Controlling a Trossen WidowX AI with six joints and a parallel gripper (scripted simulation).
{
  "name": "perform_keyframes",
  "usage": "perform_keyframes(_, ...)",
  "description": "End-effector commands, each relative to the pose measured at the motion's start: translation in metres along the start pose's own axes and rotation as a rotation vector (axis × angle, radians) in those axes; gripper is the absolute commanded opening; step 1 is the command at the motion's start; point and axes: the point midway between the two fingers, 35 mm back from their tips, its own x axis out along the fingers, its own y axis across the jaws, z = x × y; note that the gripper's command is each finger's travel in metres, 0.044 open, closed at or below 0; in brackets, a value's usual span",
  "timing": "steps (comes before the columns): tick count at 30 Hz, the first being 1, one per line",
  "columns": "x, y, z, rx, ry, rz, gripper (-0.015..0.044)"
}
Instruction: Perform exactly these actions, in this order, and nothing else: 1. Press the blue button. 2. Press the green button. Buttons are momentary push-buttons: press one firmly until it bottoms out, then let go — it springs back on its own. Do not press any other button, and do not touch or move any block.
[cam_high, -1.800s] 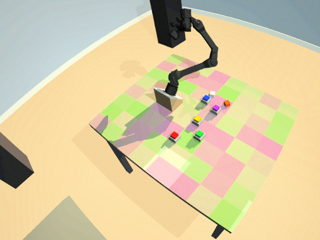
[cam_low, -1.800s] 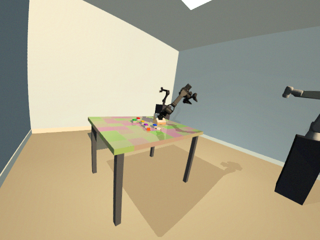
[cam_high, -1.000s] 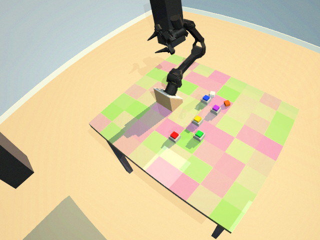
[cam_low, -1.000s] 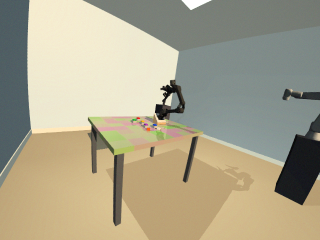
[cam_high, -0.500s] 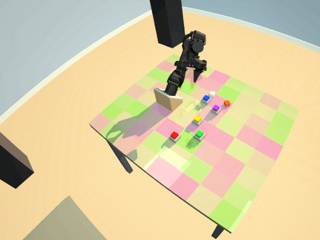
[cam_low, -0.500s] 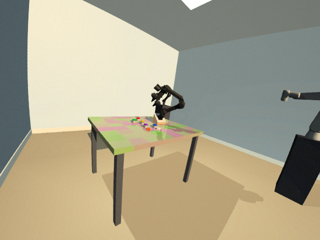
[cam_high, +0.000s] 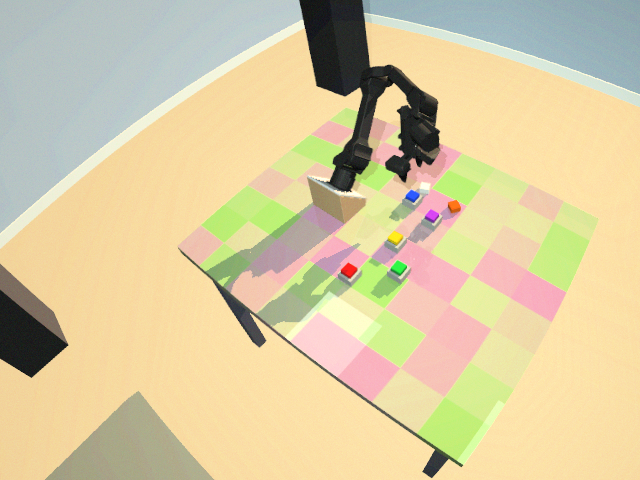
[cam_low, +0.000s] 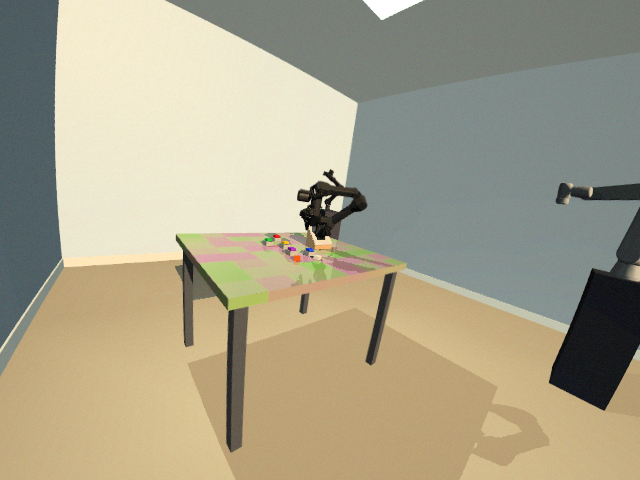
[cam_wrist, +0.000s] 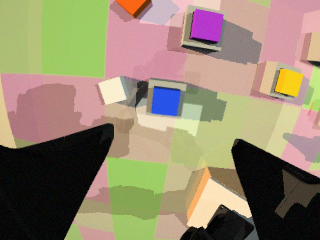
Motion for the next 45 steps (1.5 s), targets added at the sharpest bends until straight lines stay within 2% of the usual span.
perform_keyframes(1,0.004,0.005,-0.001,0.010,0.016,0.028,0.0400)
perform_keyframes(2,0.004,0.005,-0.001,0.010,0.016,0.028,0.0400)
perform_keyframes(4,0.012,0.004,-0.001,0.010,0.016,0.026,0.0348)
perform_keyframes(9,0.064,0.007,-0.002,0.008,0.015,0.030,0.0216)
perform_keyframes(16,0.065,0.007,-0.002,0.008,0.015,0.030,0.0032)
perform_keyframes(17,0.065,0.007,-0.002,0.008,0.015,0.030,0.0020)
perform_keyframes(29,0.067,0.007,-0.002,0.008,0.015,0.030,0.0020)
perform_keyframes(45,0.092,0.008,-0.002,0.008,0.014,0.030,0.0020)
